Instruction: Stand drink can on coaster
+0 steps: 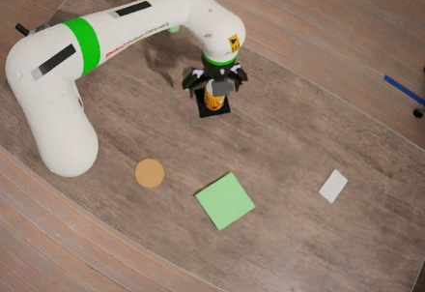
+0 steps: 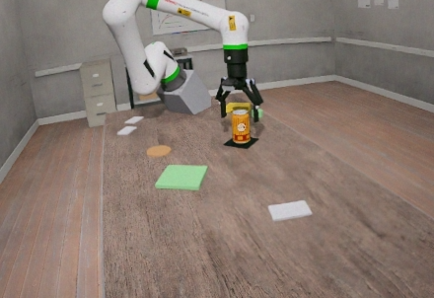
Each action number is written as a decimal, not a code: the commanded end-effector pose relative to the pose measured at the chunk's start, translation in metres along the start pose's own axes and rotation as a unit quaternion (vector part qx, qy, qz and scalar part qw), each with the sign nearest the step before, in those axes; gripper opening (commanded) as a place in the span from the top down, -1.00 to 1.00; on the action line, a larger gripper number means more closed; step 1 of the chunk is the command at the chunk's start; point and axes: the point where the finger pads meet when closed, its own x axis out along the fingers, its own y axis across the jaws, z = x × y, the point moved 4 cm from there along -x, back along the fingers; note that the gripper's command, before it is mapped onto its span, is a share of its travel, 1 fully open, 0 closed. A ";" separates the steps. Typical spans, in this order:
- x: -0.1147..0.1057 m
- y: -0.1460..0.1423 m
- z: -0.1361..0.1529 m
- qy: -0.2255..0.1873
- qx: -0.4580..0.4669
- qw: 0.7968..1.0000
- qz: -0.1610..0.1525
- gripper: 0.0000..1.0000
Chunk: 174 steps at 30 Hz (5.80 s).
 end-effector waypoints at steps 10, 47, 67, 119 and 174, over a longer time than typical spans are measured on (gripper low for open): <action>0.004 -0.003 -0.001 0.001 0.000 1.000 -0.002 0.80; -0.010 -0.003 -0.001 0.001 0.001 1.000 -0.002 0.80; -0.094 -0.002 0.000 0.001 0.001 1.000 -0.003 0.80; -0.101 0.079 -0.107 -0.003 0.000 1.000 -0.003 0.80; -0.097 0.248 -0.216 0.002 0.001 1.000 -0.003 0.80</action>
